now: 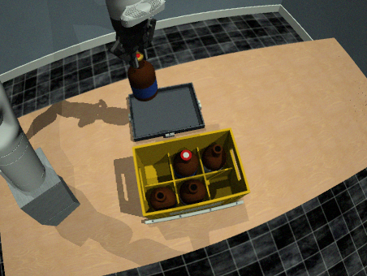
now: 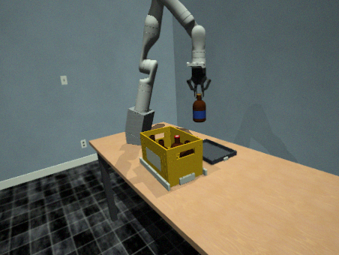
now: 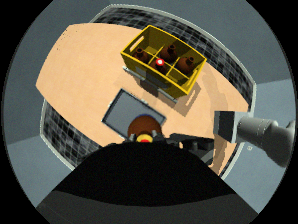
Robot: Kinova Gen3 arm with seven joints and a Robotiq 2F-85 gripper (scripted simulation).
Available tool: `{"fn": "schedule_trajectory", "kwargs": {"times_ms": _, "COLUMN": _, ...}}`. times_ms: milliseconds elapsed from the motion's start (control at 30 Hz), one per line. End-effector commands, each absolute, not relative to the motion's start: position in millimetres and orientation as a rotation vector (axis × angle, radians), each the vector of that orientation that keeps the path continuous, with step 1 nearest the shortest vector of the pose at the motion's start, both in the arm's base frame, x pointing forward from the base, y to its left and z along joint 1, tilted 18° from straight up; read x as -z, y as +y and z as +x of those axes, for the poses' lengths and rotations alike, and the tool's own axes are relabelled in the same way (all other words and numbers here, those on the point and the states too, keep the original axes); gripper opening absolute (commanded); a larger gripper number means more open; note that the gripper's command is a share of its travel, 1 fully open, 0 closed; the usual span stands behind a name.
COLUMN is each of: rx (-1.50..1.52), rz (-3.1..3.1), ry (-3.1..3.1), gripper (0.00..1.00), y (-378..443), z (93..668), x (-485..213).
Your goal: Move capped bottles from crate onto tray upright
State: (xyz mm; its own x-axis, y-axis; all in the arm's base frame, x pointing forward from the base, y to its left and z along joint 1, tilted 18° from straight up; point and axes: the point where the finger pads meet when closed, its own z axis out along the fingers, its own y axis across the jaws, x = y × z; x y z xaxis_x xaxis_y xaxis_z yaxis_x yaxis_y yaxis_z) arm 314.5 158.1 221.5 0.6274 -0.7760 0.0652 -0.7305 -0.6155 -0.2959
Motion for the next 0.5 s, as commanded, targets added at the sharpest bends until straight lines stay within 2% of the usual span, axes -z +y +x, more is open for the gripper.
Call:
{"fn": "schedule_trajectory", "kwargs": {"times_ms": 0, "rx": 0.272, "rz": -2.615, "ry": 1.216, "gripper": 0.00, "y": 164.8, "z": 313.3, "x": -222.2}}
{"fn": "schedule_trajectory", "kwargs": {"times_ms": 467, "rx": 0.275, "rz": -2.614, "ry": 1.219, "gripper": 0.00, "y": 179.9, "z": 312.8, "x": -224.5}}
